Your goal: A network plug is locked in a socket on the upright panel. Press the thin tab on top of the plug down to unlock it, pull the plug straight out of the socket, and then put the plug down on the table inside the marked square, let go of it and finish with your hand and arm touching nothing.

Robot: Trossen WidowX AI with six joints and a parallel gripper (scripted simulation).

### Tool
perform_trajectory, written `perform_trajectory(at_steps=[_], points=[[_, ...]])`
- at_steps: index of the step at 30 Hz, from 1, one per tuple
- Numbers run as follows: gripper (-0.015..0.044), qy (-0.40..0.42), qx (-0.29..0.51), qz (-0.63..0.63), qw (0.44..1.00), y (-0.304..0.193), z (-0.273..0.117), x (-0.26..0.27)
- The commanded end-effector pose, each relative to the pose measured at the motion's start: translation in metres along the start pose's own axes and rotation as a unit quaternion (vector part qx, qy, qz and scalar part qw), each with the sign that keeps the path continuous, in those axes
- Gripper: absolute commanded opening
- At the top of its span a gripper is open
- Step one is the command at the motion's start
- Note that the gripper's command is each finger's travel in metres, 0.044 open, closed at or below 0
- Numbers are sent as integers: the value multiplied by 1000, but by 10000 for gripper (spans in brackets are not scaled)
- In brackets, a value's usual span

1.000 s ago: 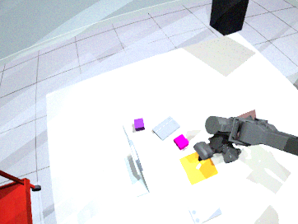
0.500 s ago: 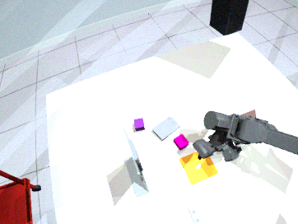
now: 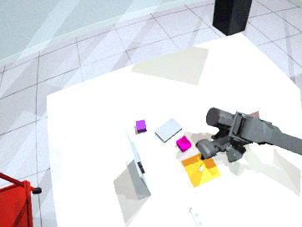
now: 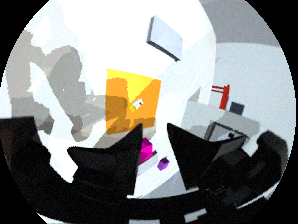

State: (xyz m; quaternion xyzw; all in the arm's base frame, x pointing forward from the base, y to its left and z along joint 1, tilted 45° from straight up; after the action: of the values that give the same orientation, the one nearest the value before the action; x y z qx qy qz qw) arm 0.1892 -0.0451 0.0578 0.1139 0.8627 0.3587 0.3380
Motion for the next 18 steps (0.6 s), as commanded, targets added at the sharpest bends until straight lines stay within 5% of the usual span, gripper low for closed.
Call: perform_trajectory(at_steps=[1, 18], points=[[156, -2, -2, -2, 1000, 0, -4, -4], [156, -3, -4, -2, 1000, 1, -19, -12]])
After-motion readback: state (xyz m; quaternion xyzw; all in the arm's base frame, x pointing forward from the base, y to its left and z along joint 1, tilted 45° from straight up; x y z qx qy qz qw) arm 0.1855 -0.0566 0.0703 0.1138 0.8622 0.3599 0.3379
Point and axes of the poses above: the point midway between the two fingers, 35 mm back from their tips, its own z axis out along the fingers, its own x axis across the jaws, y = z × x, the point moved 3 cm from there along -z, back along the fingers, and after that the axes turned 2 degrees about z, right-handed, at the moved point
